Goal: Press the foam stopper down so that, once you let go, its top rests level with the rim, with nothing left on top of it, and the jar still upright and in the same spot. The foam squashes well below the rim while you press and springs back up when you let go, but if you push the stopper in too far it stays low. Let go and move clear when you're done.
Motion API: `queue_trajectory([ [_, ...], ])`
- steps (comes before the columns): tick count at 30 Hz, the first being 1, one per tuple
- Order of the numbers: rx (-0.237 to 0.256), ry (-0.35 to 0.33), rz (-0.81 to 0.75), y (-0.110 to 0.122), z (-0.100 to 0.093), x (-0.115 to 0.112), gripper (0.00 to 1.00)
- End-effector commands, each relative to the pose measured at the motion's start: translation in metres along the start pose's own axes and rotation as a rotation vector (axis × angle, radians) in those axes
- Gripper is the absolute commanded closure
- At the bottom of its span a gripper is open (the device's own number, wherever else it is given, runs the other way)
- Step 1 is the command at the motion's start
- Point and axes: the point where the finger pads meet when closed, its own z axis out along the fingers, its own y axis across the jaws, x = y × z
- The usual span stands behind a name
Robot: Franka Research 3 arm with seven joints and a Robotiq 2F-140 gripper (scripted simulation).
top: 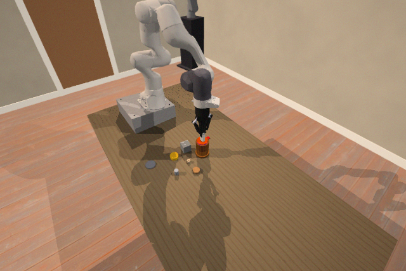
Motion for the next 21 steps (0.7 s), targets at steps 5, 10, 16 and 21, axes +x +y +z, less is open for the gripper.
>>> queue_trajectory([
  [5,-0.001,-0.008,0.005,0.0004,0.0071,-0.0042,1.0],
  [10,-0.001,-0.008,0.005,0.0004,0.0079,-0.0045,1.0],
  [16,-0.001,-0.008,0.005,0.0004,0.0082,-0.0046,1.0],
  [21,-0.001,-0.008,0.005,0.0004,0.0083,-0.0046,1.0],
])
